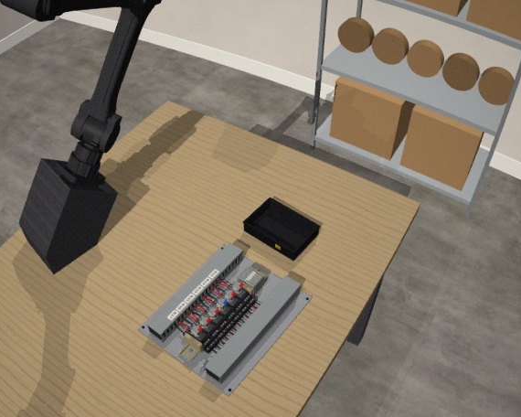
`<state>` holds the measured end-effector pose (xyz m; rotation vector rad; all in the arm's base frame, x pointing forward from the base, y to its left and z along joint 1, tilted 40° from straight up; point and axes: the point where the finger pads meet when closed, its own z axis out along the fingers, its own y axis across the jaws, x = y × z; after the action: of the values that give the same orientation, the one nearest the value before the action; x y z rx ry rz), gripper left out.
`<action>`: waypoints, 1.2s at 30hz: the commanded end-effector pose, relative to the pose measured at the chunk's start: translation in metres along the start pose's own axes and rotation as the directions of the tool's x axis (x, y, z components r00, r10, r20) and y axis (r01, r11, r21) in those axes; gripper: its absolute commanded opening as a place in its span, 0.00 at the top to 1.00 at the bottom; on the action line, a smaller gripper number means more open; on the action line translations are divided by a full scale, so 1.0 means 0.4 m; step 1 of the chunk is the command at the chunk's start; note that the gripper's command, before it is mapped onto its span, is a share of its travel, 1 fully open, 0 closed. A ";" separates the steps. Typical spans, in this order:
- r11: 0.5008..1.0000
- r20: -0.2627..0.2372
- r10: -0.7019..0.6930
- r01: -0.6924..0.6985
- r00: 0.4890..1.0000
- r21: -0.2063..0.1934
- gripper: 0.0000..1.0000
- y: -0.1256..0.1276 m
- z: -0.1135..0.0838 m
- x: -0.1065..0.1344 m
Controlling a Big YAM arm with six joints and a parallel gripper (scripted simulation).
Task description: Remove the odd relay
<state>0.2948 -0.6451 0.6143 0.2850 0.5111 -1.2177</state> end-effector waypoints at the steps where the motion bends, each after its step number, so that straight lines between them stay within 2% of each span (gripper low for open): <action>1: 1.000 0.007 -0.002 0.002 1.000 0.003 0.00 -0.006 0.006 -0.009; 17: 1.000 0.007 -0.002 0.002 1.000 0.003 0.00 -0.006 0.006 -0.009; 18: 1.000 0.029 -0.003 0.003 1.000 0.008 0.41 -0.015 0.029 -0.035; 36: 1.000 0.029 -0.003 0.003 1.000 0.008 0.41 -0.015 0.029 -0.035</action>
<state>0.2948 -0.6451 0.6143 0.2850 0.5111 -1.2177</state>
